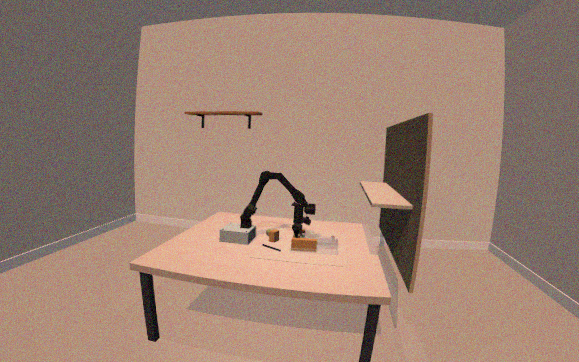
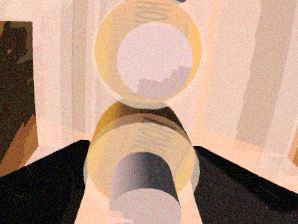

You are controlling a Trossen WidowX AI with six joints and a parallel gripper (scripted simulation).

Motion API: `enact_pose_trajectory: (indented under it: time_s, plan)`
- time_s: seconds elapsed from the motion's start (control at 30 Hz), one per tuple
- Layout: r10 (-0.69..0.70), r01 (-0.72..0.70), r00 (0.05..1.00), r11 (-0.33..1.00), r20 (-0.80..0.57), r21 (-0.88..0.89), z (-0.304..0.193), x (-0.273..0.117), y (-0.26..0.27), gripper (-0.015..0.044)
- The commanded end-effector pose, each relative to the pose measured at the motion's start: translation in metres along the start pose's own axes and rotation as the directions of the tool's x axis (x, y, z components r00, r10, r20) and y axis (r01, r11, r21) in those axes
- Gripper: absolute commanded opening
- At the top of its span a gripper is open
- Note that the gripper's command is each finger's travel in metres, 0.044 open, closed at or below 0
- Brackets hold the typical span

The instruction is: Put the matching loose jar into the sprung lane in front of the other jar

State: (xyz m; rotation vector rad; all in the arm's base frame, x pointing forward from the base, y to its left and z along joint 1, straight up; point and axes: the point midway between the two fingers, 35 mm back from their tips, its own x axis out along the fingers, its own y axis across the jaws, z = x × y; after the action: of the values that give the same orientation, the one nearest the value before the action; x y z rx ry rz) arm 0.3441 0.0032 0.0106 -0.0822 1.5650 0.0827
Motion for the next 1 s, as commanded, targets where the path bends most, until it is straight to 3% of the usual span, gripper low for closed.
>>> enact_pose_trajectory:
  time_s: [0.0,0.97]
  plan:
    - [0.000,0.000,1.000,1.000,0.023,0.003,0.007,0.001,0.000,0.0000]
    - [0.000,0.000,1.000,1.000,0.022,0.003,0.005,0.012,0.000,0.0000]
